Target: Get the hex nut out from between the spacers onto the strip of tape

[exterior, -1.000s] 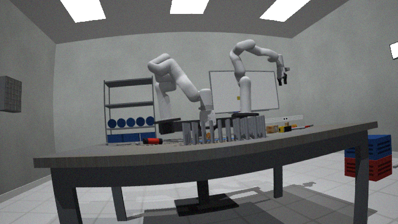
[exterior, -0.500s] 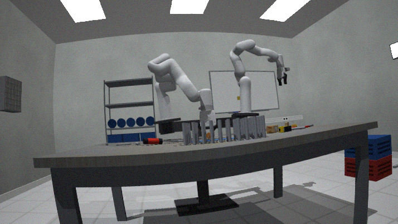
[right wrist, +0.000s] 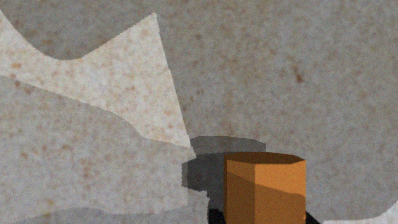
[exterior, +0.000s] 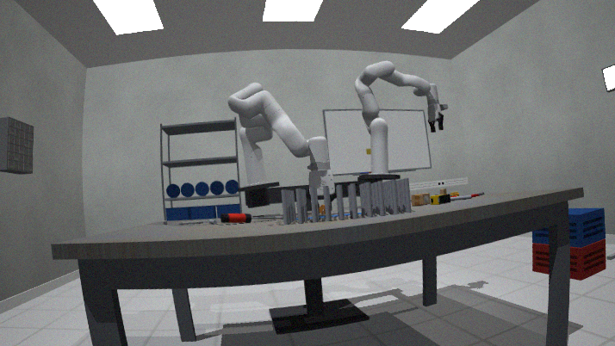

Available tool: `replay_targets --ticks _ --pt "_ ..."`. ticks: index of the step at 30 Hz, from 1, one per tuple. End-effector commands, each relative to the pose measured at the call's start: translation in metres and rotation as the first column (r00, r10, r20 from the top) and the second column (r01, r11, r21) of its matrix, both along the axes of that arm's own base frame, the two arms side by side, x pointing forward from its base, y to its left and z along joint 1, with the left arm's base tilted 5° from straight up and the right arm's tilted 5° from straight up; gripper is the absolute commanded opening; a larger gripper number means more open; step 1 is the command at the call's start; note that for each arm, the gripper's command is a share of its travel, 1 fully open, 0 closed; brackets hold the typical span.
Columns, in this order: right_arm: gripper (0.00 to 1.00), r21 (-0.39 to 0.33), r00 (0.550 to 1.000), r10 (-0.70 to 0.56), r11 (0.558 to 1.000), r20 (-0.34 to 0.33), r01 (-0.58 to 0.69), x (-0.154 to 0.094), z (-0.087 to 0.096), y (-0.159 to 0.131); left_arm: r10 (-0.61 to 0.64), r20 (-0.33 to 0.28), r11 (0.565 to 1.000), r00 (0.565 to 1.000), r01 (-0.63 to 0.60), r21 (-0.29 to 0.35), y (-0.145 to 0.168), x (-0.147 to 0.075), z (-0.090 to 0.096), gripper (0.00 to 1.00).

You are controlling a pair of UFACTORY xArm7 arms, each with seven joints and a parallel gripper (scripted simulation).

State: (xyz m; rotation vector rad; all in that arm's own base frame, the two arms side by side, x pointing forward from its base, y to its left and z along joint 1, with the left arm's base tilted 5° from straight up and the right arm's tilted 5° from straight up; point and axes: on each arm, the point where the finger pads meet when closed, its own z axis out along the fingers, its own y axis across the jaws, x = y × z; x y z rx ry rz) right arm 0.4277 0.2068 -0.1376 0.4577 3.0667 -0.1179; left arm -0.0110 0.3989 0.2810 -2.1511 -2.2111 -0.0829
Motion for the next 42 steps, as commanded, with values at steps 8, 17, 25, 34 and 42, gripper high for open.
replay_targets --ticks 8,17,25,34,42 --pt "0.00 0.002 1.000 0.001 1.000 0.004 -0.001 0.0020 0.0018 0.0015 0.000 0.000 1.000 1.000 0.000 0.005 0.0010 -0.0001 0.0019 1.00" --pt "0.00 0.002 1.000 0.001 1.000 0.004 -0.001 0.0020 0.0018 0.0015 0.000 0.000 1.000 1.000 0.000 0.005 0.0010 -0.0001 0.0019 1.00" --pt "0.00 0.002 1.000 0.001 1.000 0.004 -0.001 0.0020 0.0009 0.0014 0.000 0.000 1.000 1.000 0.000 0.005 0.0010 -0.0001 0.0019 1.00" --pt "0.00 0.002 1.000 0.001 1.000 0.004 -0.001 0.0021 -0.0019 0.0012 0.000 0.000 1.000 1.000 0.000 0.005 0.0010 -0.0001 0.0019 1.00" --pt "0.00 0.002 1.000 0.001 1.000 0.004 -0.001 0.0022 -0.0050 0.0010 0.000 0.000 1.000 1.000 0.000 0.005 0.0010 -0.0001 0.0019 1.00"
